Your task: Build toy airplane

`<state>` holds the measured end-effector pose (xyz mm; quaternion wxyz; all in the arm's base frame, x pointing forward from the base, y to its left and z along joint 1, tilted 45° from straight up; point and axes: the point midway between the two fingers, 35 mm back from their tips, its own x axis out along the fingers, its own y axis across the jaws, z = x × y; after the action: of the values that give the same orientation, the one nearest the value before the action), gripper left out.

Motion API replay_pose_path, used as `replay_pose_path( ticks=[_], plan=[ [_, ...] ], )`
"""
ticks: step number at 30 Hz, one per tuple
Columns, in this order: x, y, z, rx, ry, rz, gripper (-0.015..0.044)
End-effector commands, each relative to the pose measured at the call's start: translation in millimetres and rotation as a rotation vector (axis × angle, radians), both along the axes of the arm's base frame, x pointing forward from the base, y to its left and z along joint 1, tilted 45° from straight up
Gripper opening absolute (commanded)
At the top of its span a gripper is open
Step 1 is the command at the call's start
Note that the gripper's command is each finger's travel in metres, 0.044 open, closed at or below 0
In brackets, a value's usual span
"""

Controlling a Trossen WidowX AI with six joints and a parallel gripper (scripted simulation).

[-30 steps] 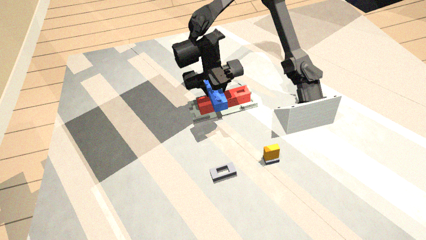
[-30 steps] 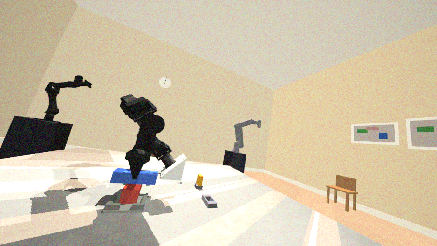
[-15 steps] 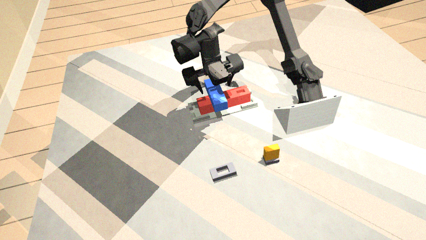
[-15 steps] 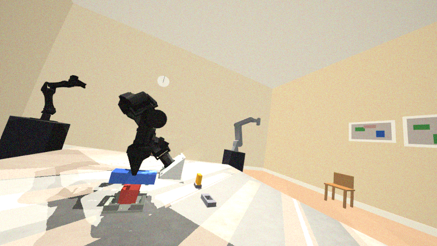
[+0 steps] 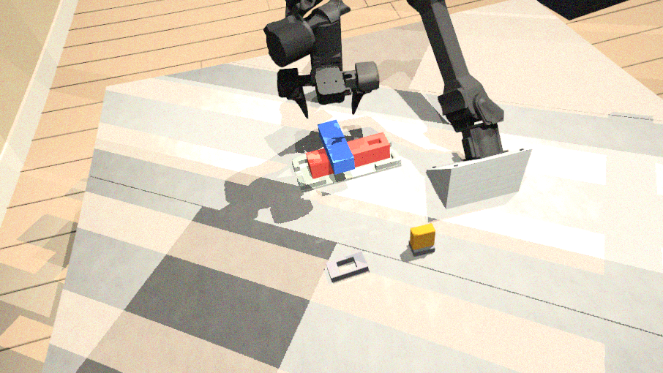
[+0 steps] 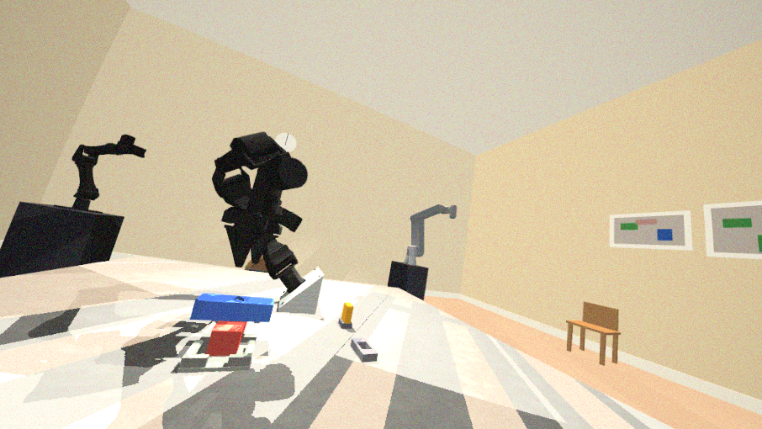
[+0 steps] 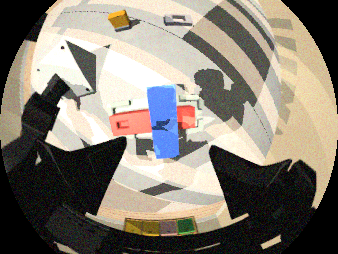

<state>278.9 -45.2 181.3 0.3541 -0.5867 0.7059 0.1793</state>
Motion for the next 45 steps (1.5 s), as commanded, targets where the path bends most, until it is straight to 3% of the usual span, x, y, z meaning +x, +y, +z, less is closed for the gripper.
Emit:
replay_pose_path(
  ticks=[1,11,24,31,39,45],
  plan=[
    [0.2,0.9,0.7,-0.018,-0.239,-0.243,0.0440],
    [0.2,0.1,0.3,-0.078,-0.888,-0.905,0.0440],
    [0.9,2.3,-1.6,-0.077,-0.899,-0.918,0.0440],
    [5.5,92.0,-77.1,-0.043,-0.903,-0.978,0.0440],
    [-48.6,186.5,-170.8,-0.098,-0.945,-1.040,0.0440],
    [-63.3,198.2,-186.2,-0.116,-0.962,-1.048,0.0440]
  ],
)
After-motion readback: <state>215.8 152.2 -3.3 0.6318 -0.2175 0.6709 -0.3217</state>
